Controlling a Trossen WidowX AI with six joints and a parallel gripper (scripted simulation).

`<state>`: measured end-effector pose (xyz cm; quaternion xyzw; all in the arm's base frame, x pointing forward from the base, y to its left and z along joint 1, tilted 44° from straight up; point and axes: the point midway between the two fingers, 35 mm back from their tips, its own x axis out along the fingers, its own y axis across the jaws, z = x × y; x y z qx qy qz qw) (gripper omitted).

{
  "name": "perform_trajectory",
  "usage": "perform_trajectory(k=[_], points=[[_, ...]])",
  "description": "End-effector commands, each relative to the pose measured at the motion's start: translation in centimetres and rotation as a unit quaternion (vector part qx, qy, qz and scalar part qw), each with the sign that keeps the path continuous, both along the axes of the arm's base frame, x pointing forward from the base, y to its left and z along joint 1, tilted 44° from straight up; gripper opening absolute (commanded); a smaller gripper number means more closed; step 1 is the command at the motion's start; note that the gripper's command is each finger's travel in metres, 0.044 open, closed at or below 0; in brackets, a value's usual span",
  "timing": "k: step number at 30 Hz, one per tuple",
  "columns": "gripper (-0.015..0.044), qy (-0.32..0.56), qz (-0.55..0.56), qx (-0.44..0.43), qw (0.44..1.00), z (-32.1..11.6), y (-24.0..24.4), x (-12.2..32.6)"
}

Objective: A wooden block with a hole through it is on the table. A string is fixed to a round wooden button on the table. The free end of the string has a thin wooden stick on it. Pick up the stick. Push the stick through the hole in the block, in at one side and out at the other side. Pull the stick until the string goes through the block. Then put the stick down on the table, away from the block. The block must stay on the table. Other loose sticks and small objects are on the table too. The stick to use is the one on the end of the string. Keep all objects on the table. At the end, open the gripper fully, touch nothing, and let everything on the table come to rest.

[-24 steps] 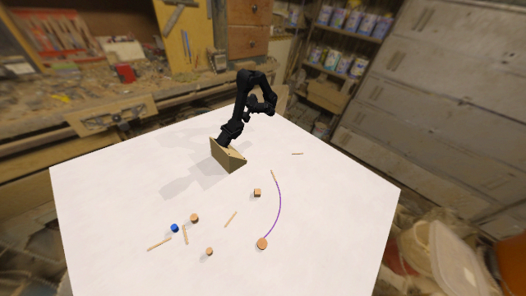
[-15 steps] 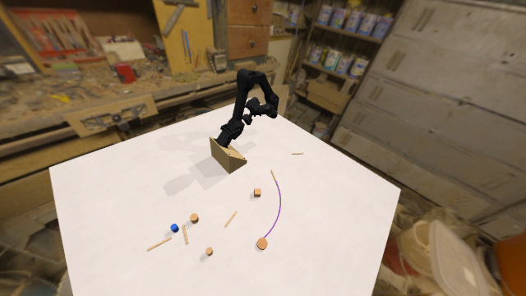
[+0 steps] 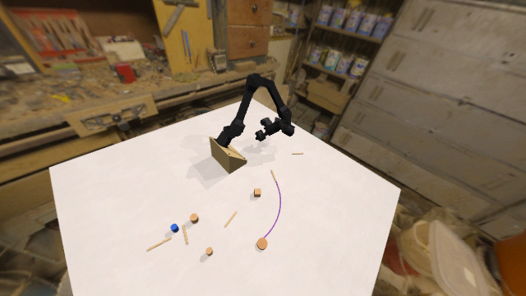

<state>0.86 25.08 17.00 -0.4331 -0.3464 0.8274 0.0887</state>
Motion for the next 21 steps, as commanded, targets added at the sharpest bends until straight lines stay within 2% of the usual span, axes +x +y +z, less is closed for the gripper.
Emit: perform_trajectory(k=[1,11,21], points=[[0.044,0.006,-0.142,-0.045,0.989,-1.9,0.6,7.1],[0.044,0.087,-0.401,-0.137,0.902,-7.6,-4.5,20.3],[0.044,0.228,-0.601,-0.199,0.74,-15.0,-15.7,27.8]])
